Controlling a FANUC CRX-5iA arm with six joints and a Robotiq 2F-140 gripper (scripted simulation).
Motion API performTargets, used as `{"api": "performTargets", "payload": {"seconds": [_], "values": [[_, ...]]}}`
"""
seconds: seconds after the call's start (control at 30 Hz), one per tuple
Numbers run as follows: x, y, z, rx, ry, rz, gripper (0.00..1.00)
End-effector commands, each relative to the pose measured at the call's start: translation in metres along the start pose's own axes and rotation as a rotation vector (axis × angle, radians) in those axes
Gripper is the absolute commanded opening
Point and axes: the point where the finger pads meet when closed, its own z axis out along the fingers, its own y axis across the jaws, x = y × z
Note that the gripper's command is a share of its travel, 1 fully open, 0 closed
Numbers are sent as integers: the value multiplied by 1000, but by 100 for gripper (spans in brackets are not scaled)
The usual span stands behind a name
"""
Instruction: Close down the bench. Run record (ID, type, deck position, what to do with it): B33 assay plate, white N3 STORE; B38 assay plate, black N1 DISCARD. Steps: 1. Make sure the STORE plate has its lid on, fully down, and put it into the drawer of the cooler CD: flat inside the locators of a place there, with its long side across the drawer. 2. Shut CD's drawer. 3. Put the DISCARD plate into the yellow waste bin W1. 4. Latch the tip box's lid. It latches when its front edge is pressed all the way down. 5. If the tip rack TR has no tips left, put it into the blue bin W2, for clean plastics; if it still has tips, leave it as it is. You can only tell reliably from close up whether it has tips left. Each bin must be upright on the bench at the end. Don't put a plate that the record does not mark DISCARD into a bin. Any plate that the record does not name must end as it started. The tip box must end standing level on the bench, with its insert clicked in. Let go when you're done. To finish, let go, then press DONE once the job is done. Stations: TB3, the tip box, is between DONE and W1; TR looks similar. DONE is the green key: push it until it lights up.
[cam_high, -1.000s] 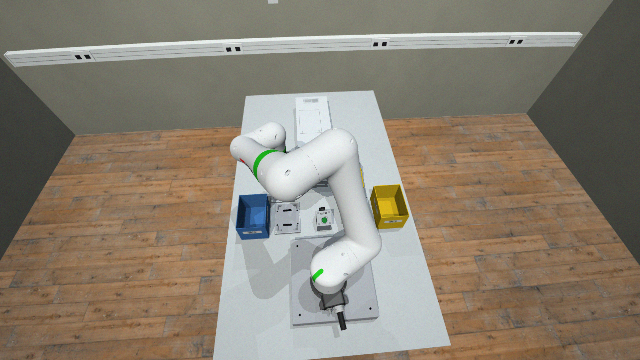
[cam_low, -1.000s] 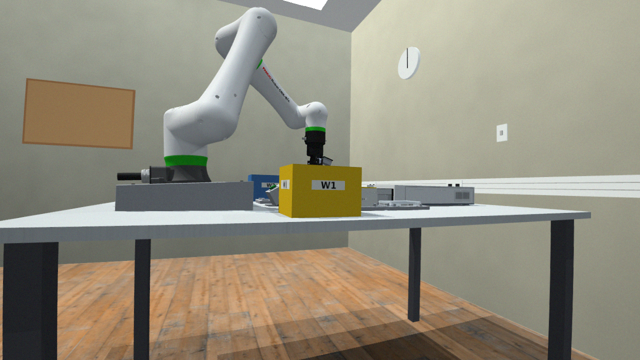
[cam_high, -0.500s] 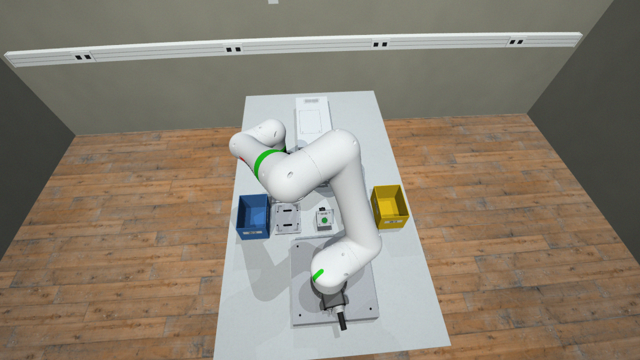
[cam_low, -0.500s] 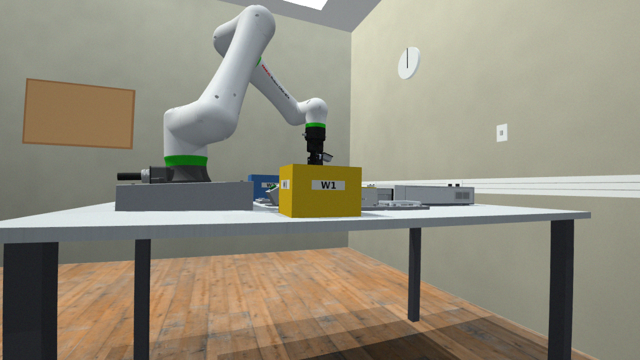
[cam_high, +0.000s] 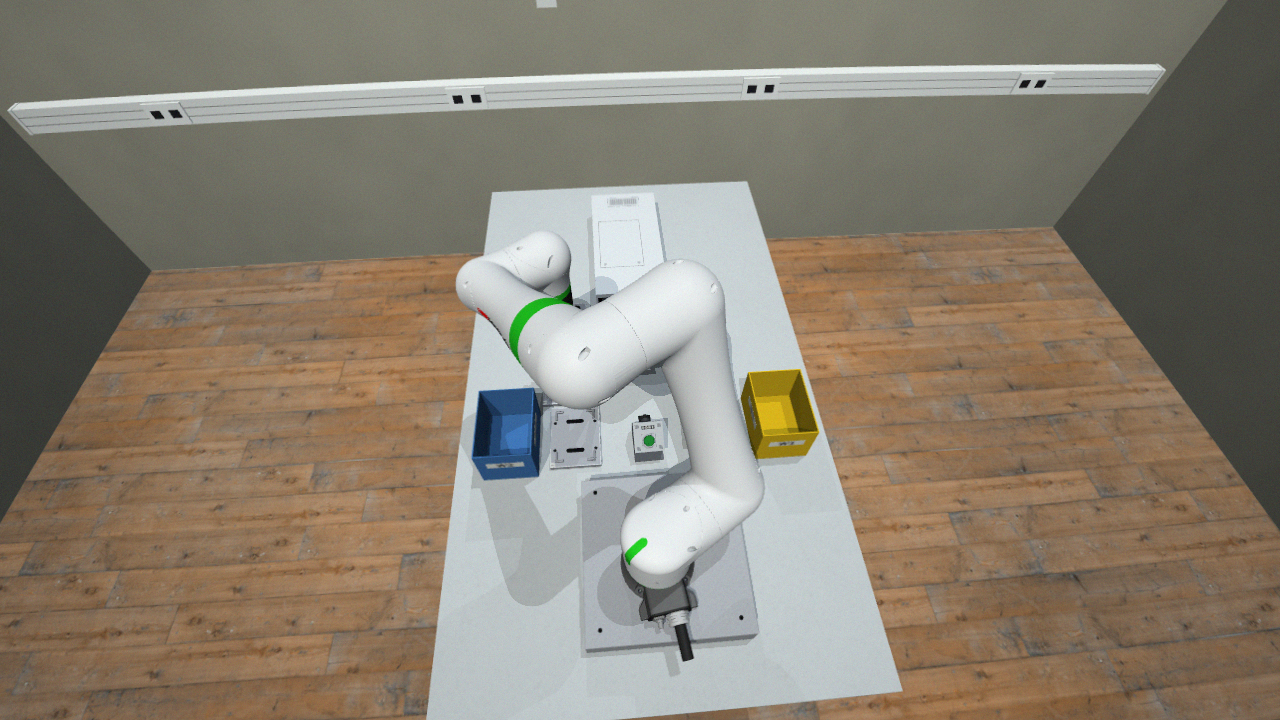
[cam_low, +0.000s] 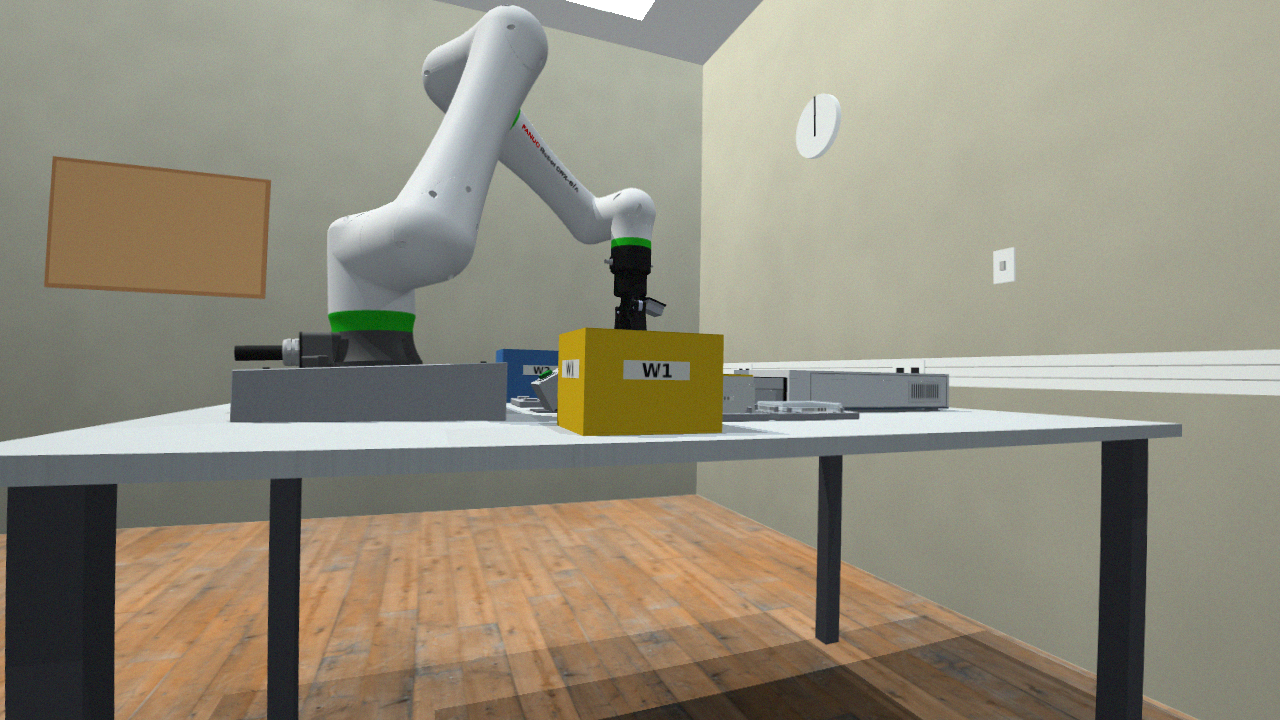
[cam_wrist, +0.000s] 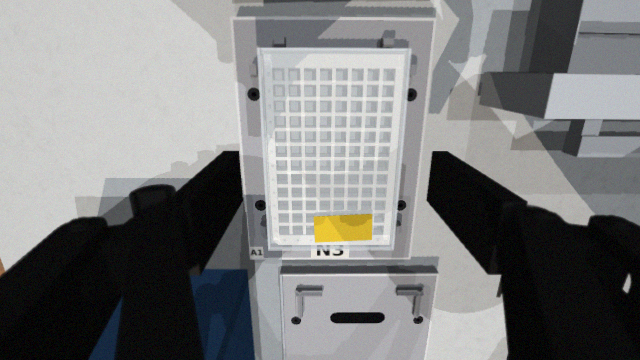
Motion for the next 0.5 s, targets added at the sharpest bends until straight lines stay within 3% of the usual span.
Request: {"api": "performTargets", "payload": {"seconds": [0.0, 0.47], "values": [[1, 0, -5, 0, 2, 0, 70], [1, 0, -23, 0, 2, 0, 70]]}}
